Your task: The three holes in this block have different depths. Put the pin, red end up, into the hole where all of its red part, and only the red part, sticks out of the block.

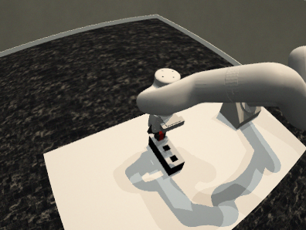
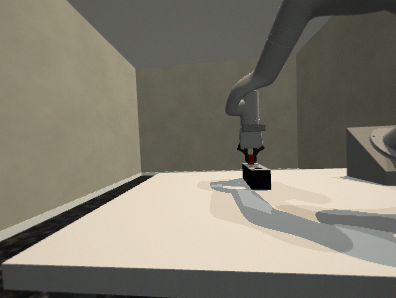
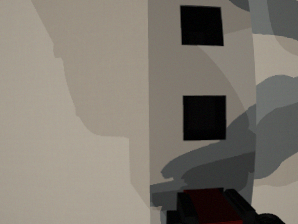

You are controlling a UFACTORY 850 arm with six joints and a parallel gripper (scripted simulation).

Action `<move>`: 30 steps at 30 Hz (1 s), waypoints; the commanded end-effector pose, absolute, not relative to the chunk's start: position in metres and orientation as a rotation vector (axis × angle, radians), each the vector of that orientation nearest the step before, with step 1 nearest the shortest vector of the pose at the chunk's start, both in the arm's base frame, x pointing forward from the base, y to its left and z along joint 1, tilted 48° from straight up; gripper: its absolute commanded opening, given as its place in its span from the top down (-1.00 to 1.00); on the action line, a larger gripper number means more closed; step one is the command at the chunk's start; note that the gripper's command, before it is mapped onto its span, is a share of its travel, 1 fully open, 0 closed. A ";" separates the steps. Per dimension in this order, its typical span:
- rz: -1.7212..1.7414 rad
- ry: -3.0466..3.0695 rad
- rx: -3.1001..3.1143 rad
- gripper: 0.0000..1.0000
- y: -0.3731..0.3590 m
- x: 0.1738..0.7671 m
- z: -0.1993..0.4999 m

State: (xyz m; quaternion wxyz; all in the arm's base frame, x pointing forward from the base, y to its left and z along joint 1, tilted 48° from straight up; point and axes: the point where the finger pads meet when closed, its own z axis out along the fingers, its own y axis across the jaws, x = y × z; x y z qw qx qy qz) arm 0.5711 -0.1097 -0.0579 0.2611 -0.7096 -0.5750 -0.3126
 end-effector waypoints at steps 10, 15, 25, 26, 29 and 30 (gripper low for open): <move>-0.847 -1.557 -1.921 1.00 -0.111 0.571 -0.057; -0.847 -1.557 -1.921 1.00 -0.111 0.571 -0.057; -0.846 -1.556 -1.920 -1.00 -0.110 0.571 -0.057; -0.846 -1.556 -1.920 -1.00 -0.110 0.571 -0.057; -0.846 -1.556 -1.920 -1.00 -0.110 0.571 -0.057; -0.846 -1.556 -1.920 -1.00 -0.110 0.571 -0.057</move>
